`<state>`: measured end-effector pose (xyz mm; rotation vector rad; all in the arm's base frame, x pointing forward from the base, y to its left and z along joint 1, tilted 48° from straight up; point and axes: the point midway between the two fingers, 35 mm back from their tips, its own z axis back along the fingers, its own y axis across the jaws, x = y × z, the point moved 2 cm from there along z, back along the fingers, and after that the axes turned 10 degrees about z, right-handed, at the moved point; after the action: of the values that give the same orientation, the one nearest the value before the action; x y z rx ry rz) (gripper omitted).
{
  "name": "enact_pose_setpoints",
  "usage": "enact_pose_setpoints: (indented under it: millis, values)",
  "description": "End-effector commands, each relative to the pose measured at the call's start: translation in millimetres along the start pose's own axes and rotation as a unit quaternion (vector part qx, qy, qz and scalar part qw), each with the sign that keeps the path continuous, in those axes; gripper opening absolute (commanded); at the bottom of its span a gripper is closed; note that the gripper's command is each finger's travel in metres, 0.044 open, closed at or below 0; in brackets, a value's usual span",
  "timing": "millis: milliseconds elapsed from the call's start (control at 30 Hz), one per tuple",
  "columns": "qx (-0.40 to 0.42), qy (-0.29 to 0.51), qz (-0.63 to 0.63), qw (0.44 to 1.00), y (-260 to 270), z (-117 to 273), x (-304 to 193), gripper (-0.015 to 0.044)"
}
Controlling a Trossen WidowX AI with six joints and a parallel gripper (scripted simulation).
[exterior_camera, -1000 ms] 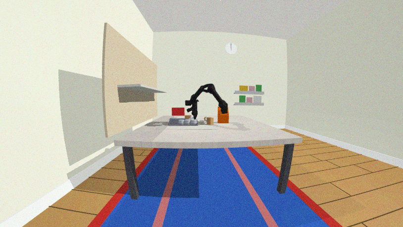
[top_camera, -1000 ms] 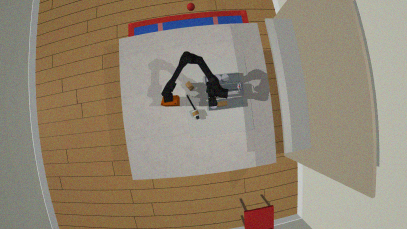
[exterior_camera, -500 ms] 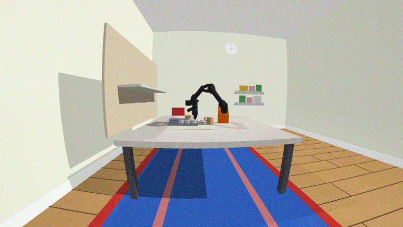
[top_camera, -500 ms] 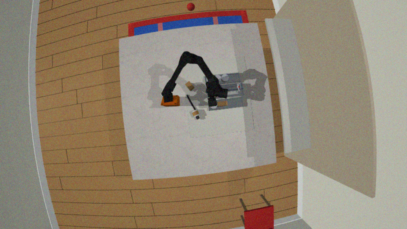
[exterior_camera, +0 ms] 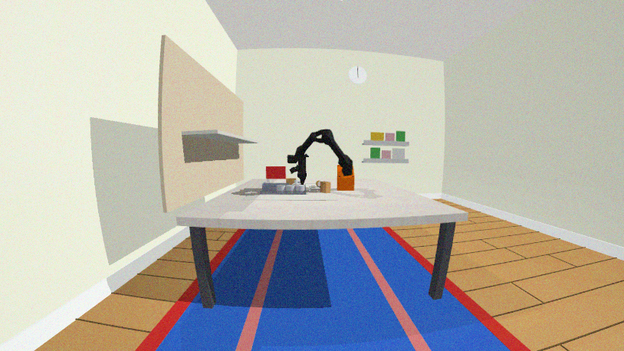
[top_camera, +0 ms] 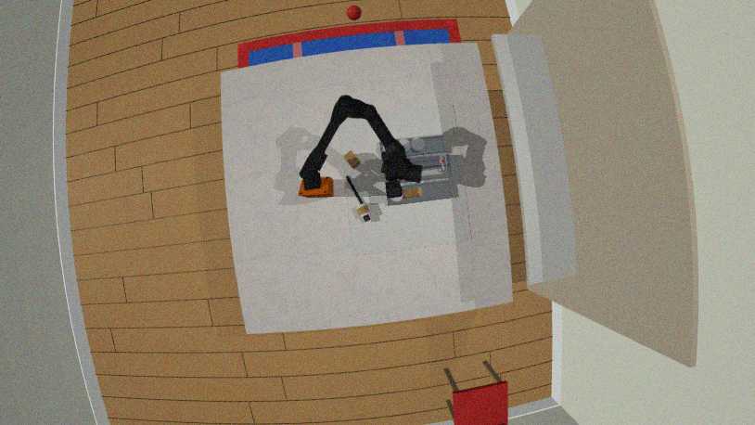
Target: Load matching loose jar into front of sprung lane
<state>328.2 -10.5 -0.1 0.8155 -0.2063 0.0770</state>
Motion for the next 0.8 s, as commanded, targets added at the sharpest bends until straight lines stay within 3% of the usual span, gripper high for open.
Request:
enact_pose_setpoints:
  millis: [0, 33, 433, 767]
  values:
    - [0.001, -0.001, 0.002, 1.0, 0.1, 0.1, -0.8, 0.0]
    - [0.001, -0.001, 0.002, 1.0, 0.1, 0.1, -0.8, 0.0]
    - [0.001, -0.001, 0.002, 1.0, -0.1, 0.0, -0.1, 0.0303]
    - [0.0, -0.001, 0.002, 1.0, -0.3, 20.1, -0.1, 0.0303]
